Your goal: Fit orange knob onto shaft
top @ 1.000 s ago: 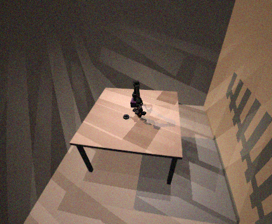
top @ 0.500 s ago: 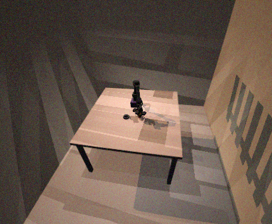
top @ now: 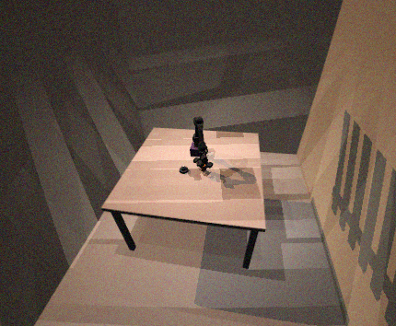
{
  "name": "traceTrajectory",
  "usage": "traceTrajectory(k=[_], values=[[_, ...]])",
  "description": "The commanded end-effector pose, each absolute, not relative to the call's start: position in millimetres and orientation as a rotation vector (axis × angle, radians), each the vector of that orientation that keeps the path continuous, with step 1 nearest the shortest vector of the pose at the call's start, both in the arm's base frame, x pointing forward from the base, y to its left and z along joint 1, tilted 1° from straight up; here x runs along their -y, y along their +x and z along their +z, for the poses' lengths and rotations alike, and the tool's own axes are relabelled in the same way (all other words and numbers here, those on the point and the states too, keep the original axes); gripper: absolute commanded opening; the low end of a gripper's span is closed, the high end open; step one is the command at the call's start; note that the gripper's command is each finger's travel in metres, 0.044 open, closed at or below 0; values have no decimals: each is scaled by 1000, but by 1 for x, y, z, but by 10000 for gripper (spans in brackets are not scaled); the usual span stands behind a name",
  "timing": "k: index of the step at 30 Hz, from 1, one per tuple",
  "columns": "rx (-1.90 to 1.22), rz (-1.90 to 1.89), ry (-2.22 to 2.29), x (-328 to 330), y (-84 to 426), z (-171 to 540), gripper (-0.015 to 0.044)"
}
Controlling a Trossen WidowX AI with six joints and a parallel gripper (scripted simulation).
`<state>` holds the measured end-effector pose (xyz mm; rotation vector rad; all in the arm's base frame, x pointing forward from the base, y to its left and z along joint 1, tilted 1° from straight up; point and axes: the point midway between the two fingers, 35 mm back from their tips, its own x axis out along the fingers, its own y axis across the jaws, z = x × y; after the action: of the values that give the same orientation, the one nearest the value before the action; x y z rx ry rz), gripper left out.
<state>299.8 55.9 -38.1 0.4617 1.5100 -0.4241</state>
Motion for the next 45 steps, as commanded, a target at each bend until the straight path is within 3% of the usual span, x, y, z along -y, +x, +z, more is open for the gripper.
traceTrajectory(k=[1, 7, 45], values=[[-1511, -425, 461, -56, 301, -28, 292], [-1506, -430, 462, -55, 298, 43, 440], [-1506, -430, 462, -57, 300, -11, 440]])
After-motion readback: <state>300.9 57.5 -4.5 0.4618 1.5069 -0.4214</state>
